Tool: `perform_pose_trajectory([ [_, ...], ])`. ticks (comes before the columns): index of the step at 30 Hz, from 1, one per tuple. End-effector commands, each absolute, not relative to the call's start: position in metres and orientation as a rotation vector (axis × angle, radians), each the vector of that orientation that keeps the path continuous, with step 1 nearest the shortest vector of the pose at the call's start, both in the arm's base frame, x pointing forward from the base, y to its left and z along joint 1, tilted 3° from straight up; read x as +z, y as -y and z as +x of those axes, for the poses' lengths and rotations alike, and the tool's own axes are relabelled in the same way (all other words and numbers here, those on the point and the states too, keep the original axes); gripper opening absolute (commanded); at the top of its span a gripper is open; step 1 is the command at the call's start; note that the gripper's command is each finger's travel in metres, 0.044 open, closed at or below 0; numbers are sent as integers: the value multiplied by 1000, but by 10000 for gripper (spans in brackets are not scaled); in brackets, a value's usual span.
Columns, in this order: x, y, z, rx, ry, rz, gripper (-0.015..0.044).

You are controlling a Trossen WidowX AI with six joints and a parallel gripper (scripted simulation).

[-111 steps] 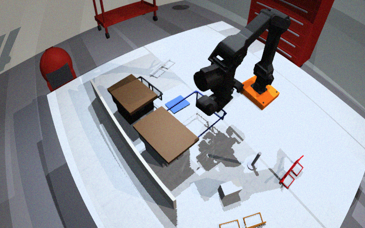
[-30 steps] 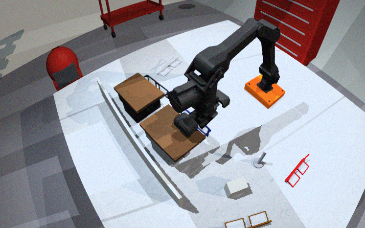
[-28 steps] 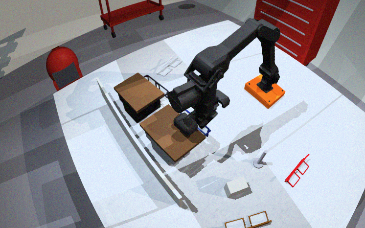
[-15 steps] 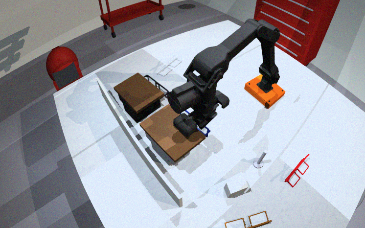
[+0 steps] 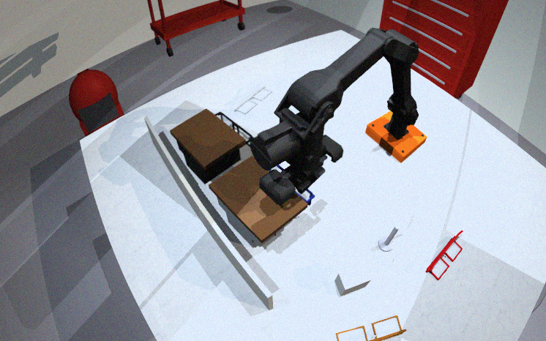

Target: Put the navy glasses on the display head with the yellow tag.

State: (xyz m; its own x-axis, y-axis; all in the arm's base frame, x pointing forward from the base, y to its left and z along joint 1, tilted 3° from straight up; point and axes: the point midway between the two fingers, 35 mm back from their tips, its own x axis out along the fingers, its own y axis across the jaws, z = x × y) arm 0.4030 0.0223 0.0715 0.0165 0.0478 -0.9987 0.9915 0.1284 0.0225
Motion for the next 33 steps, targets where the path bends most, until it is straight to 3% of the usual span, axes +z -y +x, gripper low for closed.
perform_pose_trajectory([
  [1, 71, -23, 403, -1078, -1287, 1163, 0],
  [17, 66, -23, 403, -1078, -1287, 1163, 0],
  [21, 68, -23, 403, -1076, -1286, 1156, 105],
  [33, 83, -23, 403, -1083, -1290, 1155, 107],
])
